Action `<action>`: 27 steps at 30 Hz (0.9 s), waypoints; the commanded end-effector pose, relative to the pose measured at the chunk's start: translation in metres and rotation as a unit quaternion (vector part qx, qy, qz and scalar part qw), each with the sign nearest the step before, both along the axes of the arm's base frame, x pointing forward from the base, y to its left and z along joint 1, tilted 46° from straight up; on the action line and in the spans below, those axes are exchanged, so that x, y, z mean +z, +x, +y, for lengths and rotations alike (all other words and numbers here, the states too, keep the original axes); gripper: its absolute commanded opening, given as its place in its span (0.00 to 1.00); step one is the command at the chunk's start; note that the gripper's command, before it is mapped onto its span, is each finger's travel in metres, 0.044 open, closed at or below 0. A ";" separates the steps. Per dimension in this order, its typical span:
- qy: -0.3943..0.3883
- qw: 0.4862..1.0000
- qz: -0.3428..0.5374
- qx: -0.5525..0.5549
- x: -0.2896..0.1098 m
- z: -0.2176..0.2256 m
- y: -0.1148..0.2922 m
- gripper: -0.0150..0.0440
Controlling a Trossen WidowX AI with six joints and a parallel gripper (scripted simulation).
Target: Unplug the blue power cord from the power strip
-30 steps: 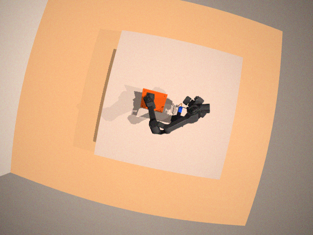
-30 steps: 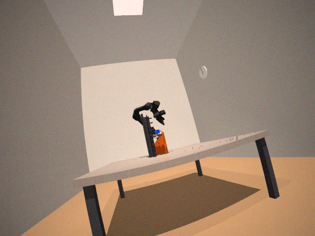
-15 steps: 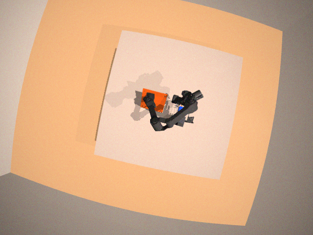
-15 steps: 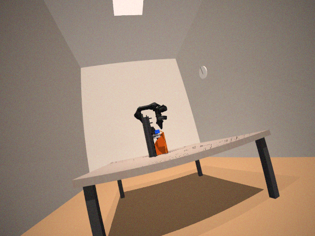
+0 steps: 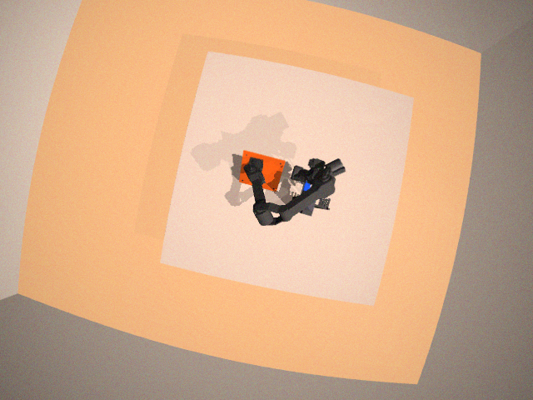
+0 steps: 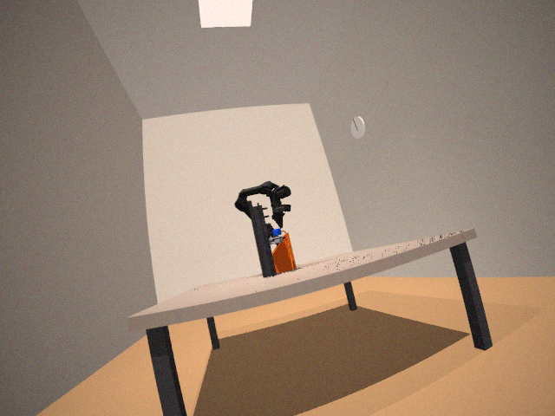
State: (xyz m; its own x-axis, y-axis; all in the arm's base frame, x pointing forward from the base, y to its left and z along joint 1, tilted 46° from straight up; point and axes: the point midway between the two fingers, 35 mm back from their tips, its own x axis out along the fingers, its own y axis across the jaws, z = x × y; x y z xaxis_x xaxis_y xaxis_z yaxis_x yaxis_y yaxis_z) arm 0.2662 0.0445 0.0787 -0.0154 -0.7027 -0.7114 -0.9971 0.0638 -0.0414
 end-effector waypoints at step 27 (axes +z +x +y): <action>-0.001 1.000 0.001 -0.001 0.008 -0.022 -0.003 0.39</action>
